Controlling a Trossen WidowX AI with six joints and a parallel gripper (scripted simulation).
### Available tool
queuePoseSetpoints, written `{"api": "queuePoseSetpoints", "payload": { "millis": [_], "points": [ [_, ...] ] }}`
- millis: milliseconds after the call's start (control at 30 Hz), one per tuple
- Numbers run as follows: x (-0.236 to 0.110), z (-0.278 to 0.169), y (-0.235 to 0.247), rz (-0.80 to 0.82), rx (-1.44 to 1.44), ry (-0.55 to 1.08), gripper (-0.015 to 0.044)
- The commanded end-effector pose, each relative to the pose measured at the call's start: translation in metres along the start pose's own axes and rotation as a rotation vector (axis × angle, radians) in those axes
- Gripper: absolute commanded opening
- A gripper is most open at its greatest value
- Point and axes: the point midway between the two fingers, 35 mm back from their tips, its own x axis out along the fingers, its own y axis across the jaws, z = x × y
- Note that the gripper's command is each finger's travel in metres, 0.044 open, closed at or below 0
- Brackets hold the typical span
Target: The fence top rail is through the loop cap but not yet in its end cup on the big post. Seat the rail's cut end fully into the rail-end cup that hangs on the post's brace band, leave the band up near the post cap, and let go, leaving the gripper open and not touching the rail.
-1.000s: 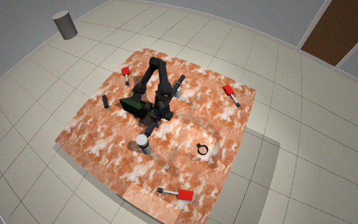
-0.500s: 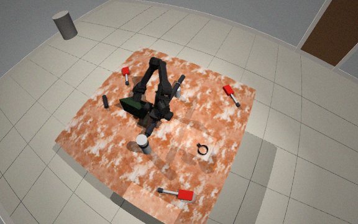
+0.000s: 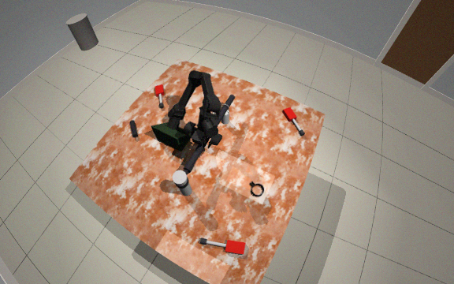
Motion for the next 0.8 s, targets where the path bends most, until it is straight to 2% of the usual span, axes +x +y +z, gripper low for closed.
{"api": "queuePoseSetpoints", "payload": {
  "millis": [0, 167, 367, 767],
  "points": [
    [-0.015, -0.009, 0.001, 0.008, -0.002, -0.007, 0.044],
    [-0.017, -0.006, 0.0, 0.008, -0.005, -0.009, 0.044],
    [-0.058, -0.009, -0.004, 0.006, -0.004, -0.008, 0.044],
    [-0.059, -0.009, -0.004, 0.006, -0.004, -0.008, 0.044]
  ]
}}
